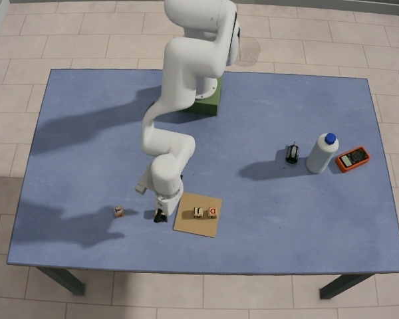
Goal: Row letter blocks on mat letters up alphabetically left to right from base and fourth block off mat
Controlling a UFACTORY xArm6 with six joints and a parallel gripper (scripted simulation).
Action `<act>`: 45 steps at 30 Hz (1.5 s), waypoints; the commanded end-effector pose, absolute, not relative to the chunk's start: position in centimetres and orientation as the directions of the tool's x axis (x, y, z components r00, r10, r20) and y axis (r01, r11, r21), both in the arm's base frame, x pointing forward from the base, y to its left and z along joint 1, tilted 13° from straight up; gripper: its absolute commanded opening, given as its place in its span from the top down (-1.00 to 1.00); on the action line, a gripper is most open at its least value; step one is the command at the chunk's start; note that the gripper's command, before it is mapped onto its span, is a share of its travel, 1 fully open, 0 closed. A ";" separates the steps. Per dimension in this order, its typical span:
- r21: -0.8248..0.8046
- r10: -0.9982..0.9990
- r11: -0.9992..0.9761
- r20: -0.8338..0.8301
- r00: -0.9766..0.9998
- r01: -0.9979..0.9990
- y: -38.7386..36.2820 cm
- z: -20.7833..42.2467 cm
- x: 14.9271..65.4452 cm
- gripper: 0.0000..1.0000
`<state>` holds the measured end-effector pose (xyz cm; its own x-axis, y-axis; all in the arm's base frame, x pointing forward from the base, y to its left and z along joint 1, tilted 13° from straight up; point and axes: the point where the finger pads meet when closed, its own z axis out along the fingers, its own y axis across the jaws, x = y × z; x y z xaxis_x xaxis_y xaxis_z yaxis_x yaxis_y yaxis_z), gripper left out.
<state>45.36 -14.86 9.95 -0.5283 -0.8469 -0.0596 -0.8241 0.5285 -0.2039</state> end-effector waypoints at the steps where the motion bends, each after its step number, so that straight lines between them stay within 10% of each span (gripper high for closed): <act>1: -0.194 -0.765 0.641 -0.086 -0.638 -0.743 -18.0 10.1 45.4 -1.00; 23: -0.108 -0.237 0.970 -0.197 -0.951 -0.219 -32.1 10.1 41.8 -1.00; 24: -0.108 -0.237 0.970 -0.197 -0.951 -0.219 -32.1 10.1 41.8 -0.38; 45: -0.108 -0.237 0.970 -0.197 -0.951 -0.219 -32.1 10.1 41.8 -0.38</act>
<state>41.72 -32.05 9.86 -0.9521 -0.2363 -0.1942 -0.2195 0.9700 -0.1042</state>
